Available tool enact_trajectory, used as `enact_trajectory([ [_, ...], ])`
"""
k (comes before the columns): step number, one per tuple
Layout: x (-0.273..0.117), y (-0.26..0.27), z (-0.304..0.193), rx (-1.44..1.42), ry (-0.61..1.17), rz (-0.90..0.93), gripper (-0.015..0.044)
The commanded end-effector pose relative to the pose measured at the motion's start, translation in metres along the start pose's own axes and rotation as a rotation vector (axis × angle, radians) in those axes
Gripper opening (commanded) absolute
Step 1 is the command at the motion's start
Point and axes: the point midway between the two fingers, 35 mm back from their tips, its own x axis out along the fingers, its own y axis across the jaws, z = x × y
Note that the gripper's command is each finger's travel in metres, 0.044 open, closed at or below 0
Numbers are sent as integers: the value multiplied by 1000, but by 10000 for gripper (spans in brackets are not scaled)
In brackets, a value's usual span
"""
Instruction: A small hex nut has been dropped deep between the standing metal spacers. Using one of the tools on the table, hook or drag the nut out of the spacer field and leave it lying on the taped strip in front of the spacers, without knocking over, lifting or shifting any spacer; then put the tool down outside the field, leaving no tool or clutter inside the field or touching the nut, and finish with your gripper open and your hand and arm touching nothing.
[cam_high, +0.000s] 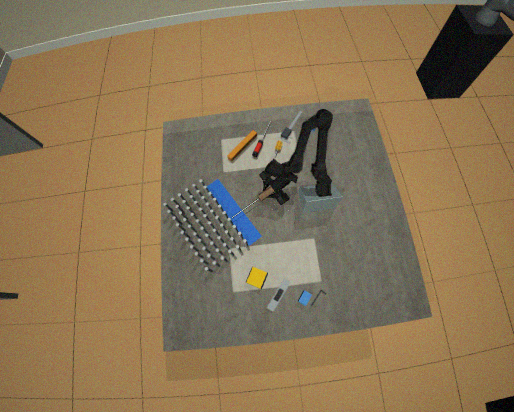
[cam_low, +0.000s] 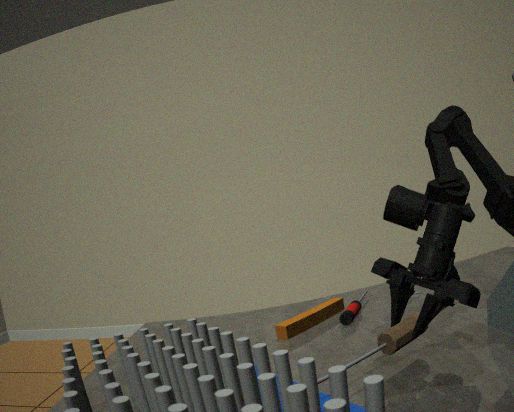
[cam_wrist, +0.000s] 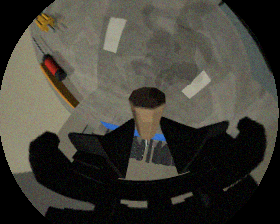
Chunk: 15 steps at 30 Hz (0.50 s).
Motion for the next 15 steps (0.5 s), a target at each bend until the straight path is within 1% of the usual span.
enact_trajectory([
  [1,2,-2,3,-7,11,6,0],
  [15,5,-1,-2,-7,11,6,0],
])
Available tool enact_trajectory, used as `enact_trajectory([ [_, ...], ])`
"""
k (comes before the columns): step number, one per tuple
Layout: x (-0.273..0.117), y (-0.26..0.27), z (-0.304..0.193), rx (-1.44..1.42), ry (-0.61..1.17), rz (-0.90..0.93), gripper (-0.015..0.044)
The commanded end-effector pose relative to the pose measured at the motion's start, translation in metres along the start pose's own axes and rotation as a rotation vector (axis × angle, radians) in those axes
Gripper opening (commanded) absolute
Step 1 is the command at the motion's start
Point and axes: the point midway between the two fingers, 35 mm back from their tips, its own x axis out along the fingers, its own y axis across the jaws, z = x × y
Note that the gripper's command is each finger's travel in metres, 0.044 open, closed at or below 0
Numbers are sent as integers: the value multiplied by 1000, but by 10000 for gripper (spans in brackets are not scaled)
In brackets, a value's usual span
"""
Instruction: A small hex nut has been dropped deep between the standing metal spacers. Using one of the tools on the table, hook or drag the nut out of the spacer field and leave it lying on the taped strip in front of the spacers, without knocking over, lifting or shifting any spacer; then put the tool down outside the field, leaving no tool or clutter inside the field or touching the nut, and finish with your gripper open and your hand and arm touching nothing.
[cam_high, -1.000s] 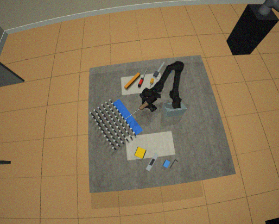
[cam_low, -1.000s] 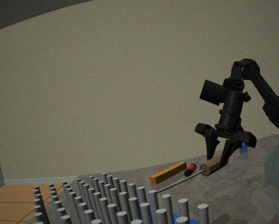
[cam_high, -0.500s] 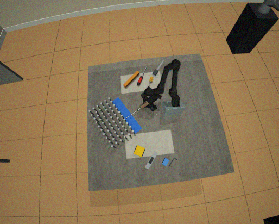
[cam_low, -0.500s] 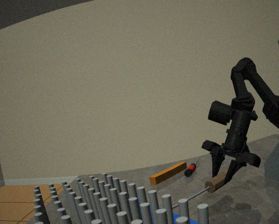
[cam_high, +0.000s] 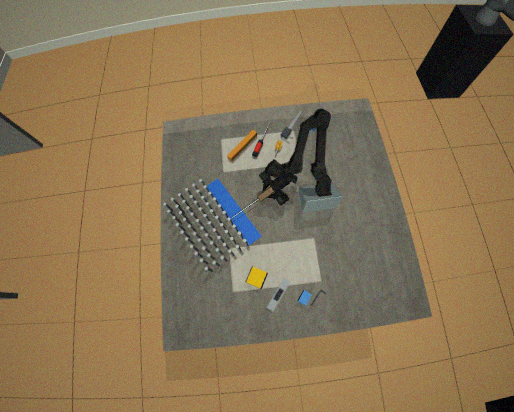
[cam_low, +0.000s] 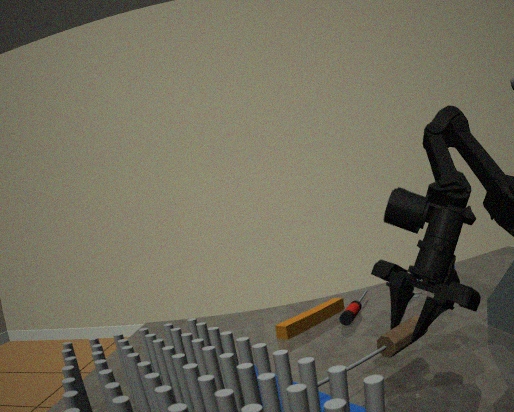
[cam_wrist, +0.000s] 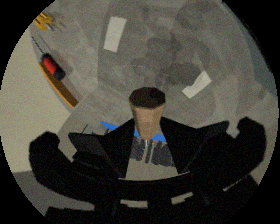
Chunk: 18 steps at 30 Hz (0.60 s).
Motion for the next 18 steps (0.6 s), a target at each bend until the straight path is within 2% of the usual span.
enact_trajectory([
  [1,1,1,-3,0,6,1,0],
  [18,5,2,-9,2,6,2,0],
])
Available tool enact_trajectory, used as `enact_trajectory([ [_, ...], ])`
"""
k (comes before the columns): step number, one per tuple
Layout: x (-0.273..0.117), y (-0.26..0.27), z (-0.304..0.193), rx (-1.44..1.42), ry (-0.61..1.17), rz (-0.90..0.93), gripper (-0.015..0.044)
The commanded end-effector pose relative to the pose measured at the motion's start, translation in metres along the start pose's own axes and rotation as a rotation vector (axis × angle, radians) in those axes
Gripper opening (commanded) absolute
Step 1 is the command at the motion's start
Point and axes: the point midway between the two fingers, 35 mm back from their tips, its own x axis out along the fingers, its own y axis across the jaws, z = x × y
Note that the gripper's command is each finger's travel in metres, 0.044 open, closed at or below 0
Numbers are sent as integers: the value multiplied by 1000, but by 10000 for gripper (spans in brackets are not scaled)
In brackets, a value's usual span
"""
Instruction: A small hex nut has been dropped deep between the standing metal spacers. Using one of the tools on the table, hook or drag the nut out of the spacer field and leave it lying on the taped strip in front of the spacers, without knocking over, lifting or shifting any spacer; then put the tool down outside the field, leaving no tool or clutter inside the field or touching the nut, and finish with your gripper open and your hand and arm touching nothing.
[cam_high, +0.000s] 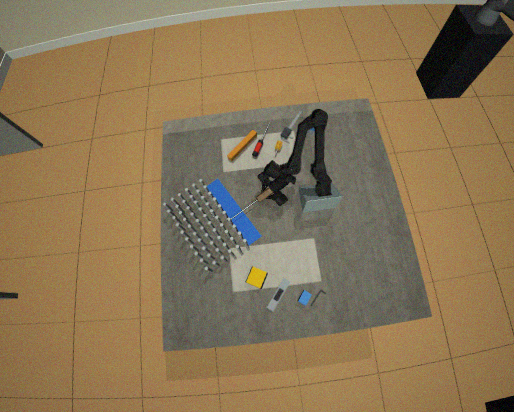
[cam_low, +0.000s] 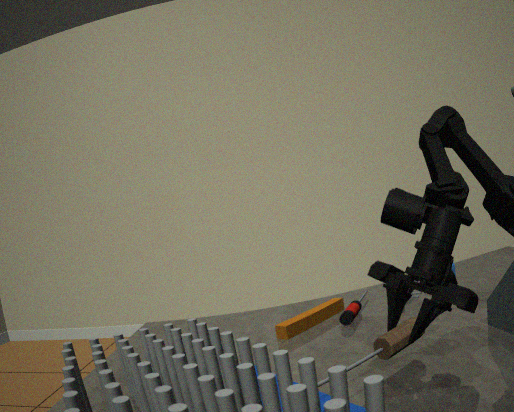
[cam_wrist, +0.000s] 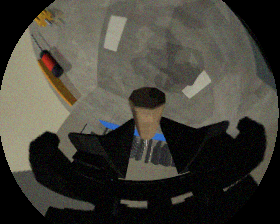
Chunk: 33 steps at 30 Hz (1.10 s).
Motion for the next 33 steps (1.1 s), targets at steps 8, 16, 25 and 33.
enact_trajectory([
  [8,3,2,-5,10,1,6,0],
  [16,5,3,-8,10,1,6,0],
  [25,7,3,-12,11,1,7,0],
  [33,9,3,-16,12,1,7,0],
])
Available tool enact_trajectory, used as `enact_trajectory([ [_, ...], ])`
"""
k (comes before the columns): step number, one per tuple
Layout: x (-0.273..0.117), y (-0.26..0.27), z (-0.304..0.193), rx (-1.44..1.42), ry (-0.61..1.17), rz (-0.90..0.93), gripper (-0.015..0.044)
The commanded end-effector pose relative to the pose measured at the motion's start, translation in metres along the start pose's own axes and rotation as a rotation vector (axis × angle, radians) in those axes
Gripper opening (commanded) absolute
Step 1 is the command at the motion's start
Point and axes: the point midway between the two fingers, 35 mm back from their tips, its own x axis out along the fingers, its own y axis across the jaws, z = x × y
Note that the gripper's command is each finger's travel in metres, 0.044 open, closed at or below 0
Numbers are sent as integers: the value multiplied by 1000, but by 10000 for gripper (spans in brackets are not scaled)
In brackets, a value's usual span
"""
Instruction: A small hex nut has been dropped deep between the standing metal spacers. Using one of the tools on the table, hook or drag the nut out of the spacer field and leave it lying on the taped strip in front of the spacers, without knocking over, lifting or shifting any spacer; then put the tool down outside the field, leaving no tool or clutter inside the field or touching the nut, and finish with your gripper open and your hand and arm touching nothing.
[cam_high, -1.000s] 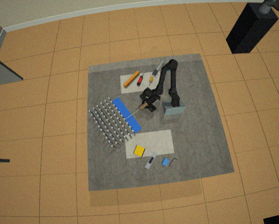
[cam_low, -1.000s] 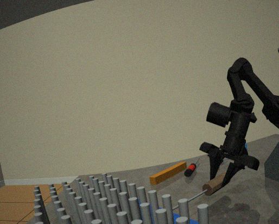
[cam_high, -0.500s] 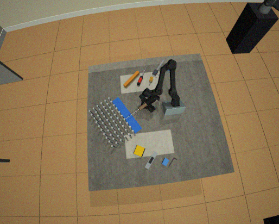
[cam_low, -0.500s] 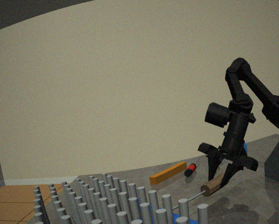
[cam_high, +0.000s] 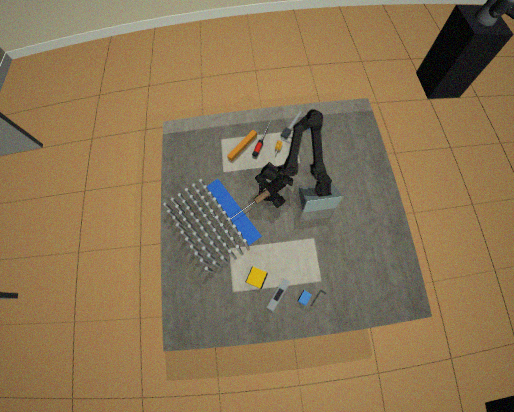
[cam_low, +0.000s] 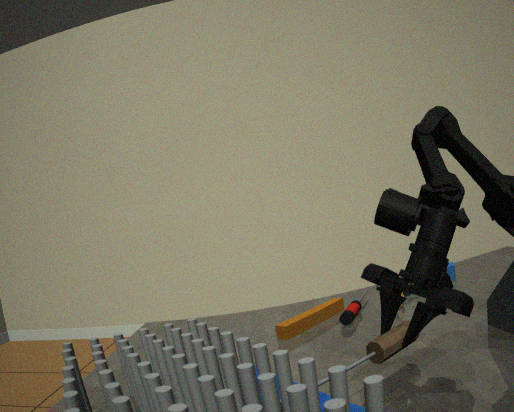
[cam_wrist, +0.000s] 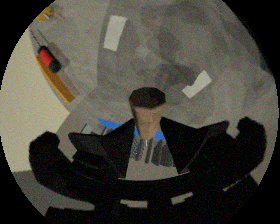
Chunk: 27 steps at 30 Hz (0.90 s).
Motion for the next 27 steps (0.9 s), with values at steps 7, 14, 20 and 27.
enact_trajectory([
  [7,3,2,-5,10,1,6,0],
  [14,4,2,-9,10,2,6,0],
  [20,6,2,-11,10,2,6,0],
  [27,8,3,-15,10,2,7,0],
])
